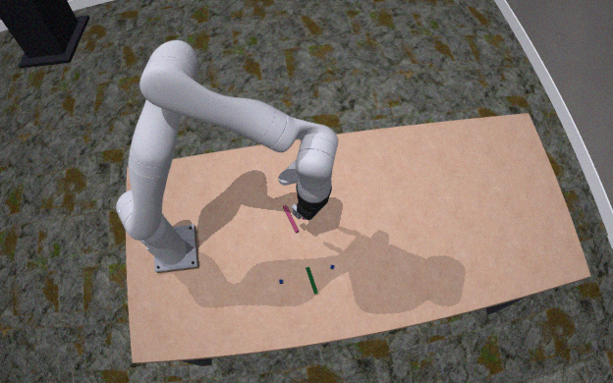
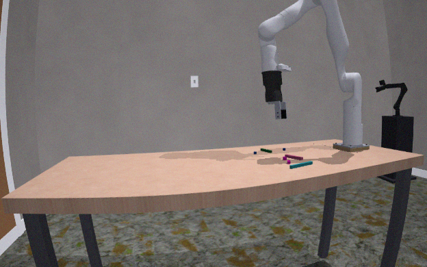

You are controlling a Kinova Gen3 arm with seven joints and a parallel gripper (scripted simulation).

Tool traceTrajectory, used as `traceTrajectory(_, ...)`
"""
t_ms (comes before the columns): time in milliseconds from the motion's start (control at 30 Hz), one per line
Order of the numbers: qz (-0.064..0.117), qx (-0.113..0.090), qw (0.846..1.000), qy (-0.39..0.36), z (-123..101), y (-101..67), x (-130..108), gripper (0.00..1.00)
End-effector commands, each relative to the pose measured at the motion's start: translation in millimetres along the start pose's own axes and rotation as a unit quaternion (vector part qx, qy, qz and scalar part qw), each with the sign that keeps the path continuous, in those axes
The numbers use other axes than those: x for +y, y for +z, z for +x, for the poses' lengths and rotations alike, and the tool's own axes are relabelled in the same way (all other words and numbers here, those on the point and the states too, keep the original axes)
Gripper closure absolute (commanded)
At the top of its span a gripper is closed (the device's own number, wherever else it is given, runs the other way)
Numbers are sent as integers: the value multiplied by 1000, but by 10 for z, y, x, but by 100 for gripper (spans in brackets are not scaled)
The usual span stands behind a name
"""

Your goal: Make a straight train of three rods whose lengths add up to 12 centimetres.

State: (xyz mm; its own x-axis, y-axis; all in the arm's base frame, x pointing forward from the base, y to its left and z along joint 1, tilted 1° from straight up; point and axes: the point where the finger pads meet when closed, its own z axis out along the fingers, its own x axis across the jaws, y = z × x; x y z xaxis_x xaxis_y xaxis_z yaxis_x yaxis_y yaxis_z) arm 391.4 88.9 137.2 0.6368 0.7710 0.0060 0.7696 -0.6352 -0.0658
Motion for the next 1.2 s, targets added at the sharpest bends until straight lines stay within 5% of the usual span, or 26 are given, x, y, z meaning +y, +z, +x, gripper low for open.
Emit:
traceTrajectory(0, 0, -1, 1000, -1, 9, 5, -22, 0)
traceTrajectory(1167, 5, -2, 996, 91, 100, 117, -204, 0)
